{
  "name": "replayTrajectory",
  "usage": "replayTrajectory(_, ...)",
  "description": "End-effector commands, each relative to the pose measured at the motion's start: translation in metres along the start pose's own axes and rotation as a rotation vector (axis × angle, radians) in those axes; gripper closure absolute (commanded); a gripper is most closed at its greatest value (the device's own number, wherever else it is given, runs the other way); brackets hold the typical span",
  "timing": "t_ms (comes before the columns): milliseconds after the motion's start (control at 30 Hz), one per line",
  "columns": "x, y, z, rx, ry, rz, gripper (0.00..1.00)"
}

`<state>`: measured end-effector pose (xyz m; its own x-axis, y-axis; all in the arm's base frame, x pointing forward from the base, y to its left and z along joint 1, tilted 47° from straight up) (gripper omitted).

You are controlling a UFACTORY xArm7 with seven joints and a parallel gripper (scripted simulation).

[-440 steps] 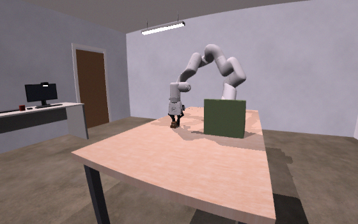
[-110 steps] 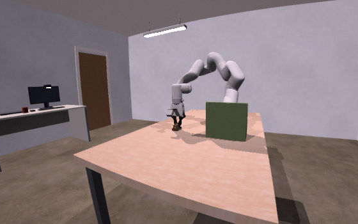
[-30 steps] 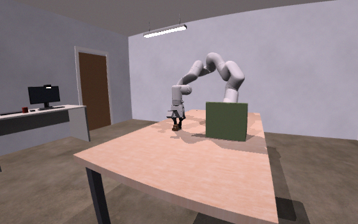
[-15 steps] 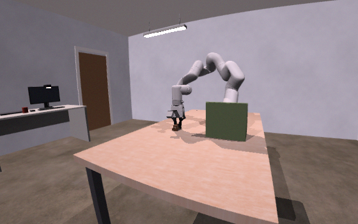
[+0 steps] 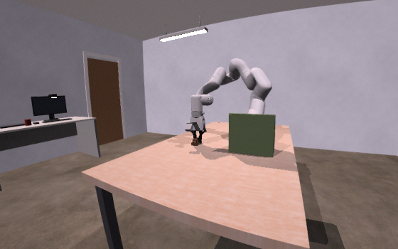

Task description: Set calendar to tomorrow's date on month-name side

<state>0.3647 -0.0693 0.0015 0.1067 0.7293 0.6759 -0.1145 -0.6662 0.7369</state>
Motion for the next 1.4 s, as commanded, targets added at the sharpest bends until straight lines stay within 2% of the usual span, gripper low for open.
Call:
replayTrajectory(0,0.0015,-0.0009,0.0009,0.001,0.004,0.002,0.73)
replayTrajectory(1000,0.0015,-0.0009,0.0009,0.001,0.004,0.002,0.73)
replayTrajectory(1033,0.0015,-0.0009,0.0009,0.001,0.004,0.002,0.69)
replayTrajectory(1100,0.0015,-0.0009,0.0009,0.001,0.004,0.002,0.69)
replayTrajectory(1133,0.0015,-0.0009,0.0009,0.001,0.004,0.002,0.65)
replayTrajectory(1267,0.0015,-0.0009,0.0009,0.001,0.004,0.002,0.65)
replayTrajectory(1300,0.0015,-0.0009,0.0009,0.001,0.004,0.002,0.61)
replayTrajectory(1367,0.0015,-0.0009,0.0009,0.001,0.004,0.002,0.61)
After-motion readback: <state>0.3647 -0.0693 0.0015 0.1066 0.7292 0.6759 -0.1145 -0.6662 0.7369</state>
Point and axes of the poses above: the point where the finger pads meet when closed, its own x axis back along the fingers, its own z axis across the jaws, y = z × x, the point moved 9 cm from there along x, back along the fingers, and after that the axes turned 1 degree about -x, right-handed, at the moved point
